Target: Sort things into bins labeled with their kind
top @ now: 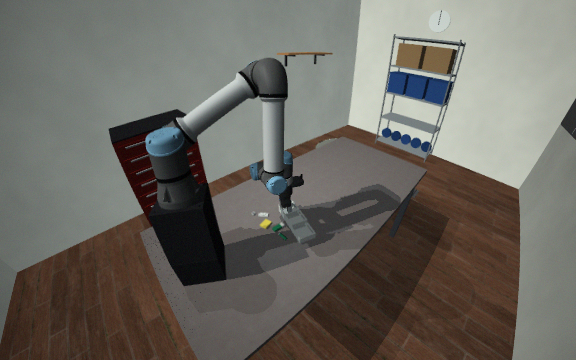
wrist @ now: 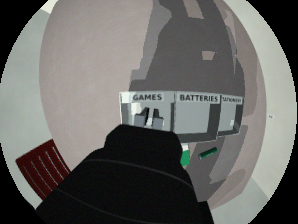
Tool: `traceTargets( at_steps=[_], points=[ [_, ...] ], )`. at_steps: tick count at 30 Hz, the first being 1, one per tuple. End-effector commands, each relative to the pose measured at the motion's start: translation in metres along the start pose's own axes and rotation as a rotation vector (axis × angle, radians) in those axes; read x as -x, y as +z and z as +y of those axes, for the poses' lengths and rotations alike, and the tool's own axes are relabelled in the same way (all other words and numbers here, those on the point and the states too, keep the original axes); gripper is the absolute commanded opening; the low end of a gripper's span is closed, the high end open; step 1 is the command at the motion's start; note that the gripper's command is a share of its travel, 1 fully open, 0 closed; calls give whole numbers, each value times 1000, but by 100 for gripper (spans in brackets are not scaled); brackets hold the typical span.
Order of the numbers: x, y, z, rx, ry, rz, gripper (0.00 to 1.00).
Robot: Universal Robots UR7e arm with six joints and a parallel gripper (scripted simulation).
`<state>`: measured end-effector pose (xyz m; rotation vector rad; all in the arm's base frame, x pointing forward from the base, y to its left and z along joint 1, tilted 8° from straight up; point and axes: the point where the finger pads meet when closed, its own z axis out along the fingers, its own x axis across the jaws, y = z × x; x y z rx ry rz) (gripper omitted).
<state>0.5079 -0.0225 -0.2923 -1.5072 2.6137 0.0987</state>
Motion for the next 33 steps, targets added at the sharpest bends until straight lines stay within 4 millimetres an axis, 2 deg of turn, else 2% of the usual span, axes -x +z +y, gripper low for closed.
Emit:
traceTargets(
  at_steps=[1, 25, 33],
  points=[
    [0, -1, -1, -1, 0, 0, 31],
    [0, -1, -1, -1, 0, 0, 31],
    [0, -11, -1, -2, 0, 0, 31]
  ],
)
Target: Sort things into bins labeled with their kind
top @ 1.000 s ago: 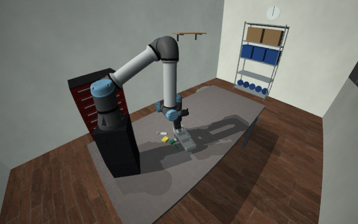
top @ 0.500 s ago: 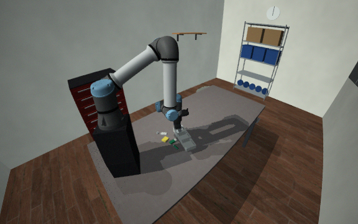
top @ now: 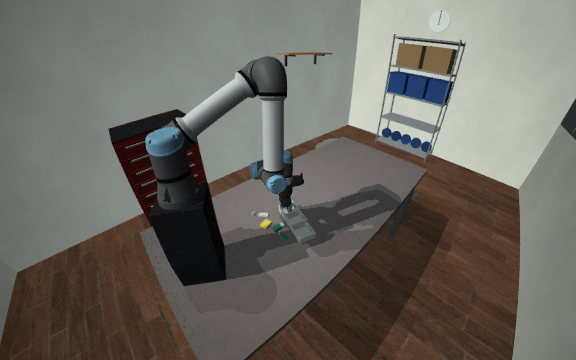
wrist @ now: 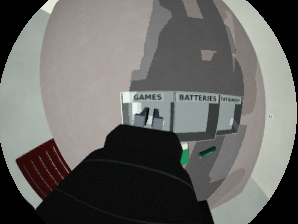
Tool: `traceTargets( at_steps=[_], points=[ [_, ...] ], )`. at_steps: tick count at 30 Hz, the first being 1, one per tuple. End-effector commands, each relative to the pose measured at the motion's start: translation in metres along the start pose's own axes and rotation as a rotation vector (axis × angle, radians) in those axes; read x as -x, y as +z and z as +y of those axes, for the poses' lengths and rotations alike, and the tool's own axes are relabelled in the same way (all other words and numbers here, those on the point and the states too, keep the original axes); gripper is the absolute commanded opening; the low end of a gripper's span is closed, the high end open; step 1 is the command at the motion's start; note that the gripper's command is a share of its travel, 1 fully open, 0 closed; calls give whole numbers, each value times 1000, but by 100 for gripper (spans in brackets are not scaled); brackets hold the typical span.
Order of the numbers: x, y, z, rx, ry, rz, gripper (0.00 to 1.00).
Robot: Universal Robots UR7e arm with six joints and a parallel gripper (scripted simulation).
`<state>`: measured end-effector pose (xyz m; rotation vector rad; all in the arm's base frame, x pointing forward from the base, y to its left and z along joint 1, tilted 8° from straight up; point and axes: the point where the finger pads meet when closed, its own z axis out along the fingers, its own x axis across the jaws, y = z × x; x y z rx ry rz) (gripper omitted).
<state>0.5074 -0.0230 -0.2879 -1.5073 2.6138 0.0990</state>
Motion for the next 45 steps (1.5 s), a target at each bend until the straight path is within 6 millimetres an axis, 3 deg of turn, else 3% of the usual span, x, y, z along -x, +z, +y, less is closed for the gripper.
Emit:
traceTargets(
  at_steps=[1, 18, 28, 36, 39, 41, 45],
  points=[
    [0, -8, -1, -2, 0, 0, 31],
    [0, -26, -1, -2, 0, 0, 31],
    [0, -55, -1, -2, 0, 0, 31],
    [0, -55, -1, -2, 0, 0, 31],
    [0, -80, -1, -2, 0, 0, 31],
    [0, -80, -1, -2, 0, 0, 31],
    [0, -114, -1, -2, 0, 0, 31]
  ],
)
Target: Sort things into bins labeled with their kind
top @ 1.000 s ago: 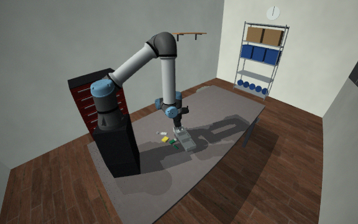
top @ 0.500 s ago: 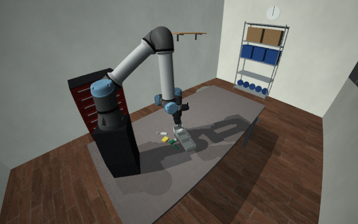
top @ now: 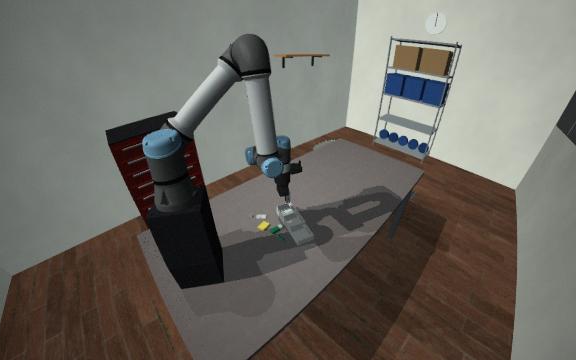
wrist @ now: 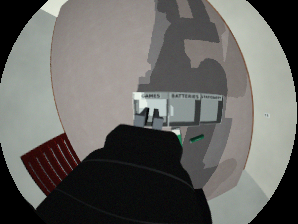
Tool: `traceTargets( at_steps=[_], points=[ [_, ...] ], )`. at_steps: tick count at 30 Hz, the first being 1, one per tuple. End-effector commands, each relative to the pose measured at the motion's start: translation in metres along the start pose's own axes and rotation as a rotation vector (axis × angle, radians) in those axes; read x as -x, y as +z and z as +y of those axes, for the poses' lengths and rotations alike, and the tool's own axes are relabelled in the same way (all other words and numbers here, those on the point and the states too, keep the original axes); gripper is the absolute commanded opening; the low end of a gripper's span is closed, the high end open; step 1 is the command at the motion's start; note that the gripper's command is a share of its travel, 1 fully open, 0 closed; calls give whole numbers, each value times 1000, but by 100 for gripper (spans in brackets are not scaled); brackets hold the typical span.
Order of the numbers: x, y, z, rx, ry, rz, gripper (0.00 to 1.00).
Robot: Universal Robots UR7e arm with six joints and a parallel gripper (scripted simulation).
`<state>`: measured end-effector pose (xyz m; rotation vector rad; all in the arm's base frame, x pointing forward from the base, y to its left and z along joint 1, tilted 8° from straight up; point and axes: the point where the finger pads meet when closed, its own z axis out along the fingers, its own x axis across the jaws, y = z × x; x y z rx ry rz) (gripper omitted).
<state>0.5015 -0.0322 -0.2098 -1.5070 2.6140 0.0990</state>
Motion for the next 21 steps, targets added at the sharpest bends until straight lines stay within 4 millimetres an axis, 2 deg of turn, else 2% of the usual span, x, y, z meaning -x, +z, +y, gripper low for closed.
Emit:
traceTargets(
  at_steps=[1, 9, 21],
  points=[
    [0, -43, -1, -2, 0, 0, 31],
    [0, -103, -1, -2, 0, 0, 31],
    [0, -103, -1, -2, 0, 0, 31]
  ],
)
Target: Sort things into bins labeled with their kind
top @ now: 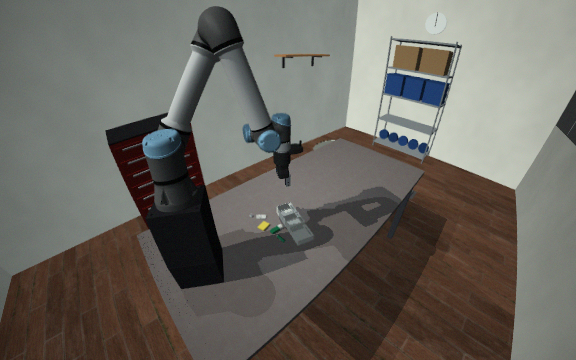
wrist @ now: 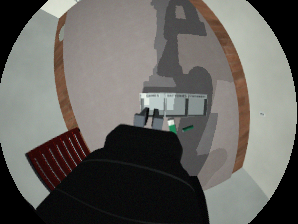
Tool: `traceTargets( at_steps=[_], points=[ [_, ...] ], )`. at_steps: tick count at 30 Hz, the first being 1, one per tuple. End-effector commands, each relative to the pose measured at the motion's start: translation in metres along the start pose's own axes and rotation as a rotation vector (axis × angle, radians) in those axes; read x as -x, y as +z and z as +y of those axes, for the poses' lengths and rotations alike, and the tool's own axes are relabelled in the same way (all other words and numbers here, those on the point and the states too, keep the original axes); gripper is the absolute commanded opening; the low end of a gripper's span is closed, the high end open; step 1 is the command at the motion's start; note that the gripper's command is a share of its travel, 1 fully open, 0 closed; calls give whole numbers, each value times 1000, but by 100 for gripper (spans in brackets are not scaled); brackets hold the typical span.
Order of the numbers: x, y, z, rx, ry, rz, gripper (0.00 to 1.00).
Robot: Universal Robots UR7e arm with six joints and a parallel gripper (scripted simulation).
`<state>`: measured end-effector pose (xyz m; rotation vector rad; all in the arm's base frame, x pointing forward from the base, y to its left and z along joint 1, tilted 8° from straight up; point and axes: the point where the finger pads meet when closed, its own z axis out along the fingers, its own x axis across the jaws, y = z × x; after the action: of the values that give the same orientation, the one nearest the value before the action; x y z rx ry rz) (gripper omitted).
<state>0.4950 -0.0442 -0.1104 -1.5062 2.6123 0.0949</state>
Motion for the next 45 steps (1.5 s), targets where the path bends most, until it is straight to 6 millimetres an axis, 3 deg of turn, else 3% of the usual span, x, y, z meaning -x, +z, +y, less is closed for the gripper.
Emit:
traceTargets(
  at_steps=[1, 3, 4, 7, 9, 17, 24, 26, 28, 45],
  points=[
    [0, -2, 0, 1, 0, 0, 31],
    [0, -2, 0, 1, 0, 0, 31],
    [-4, 4, 4, 2, -50, 0, 75],
    [-16, 22, 16, 1, -172, 0, 75],
    [-16, 22, 16, 1, -172, 0, 75],
    [-49, 70, 47, 2, -397, 0, 75],
    [-74, 107, 72, 2, -405, 0, 75],
    [-74, 107, 72, 2, -405, 0, 75],
    [-88, 125, 84, 2, -405, 0, 75],
    [-91, 125, 84, 2, -405, 0, 75]
  ],
)
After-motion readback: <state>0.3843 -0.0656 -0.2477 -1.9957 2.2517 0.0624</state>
